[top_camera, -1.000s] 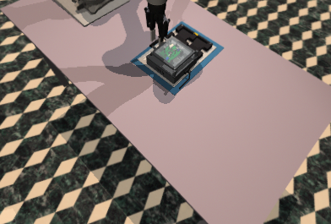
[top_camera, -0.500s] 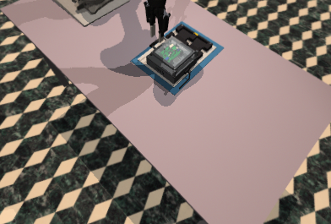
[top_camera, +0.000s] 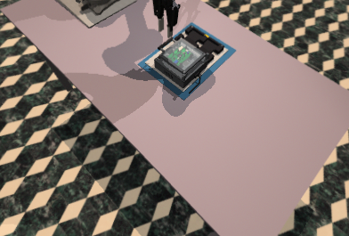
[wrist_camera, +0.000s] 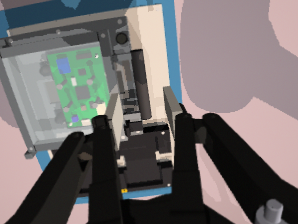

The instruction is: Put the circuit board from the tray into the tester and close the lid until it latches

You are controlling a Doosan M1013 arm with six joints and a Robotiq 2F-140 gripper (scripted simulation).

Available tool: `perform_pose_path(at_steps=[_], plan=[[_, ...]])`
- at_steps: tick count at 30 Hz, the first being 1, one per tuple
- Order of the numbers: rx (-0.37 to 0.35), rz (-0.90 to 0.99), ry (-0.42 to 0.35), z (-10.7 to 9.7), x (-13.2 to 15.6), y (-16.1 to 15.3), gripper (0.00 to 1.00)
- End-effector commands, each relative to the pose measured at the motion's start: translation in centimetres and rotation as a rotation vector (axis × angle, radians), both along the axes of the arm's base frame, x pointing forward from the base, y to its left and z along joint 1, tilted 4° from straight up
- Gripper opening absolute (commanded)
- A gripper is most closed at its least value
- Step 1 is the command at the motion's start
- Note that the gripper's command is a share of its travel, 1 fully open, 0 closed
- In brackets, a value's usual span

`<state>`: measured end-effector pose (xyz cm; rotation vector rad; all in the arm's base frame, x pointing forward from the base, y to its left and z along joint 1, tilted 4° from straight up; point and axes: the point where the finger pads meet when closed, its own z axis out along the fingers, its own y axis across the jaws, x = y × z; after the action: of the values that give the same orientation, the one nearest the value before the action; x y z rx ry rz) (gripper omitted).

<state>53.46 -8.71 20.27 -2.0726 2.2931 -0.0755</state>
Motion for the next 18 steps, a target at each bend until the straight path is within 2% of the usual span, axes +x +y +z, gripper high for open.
perform_pose_path(at_steps=[1, 9, 18], plan=[[0.0, 0.0, 0.0, 0.4, 0.0, 0.0, 0.3], [0.0, 0.0, 0.0, 2.0, -0.1, 0.0, 0.3], [0.0, 0.0, 0.0, 2.5, -0.2, 0.0, 0.3]])
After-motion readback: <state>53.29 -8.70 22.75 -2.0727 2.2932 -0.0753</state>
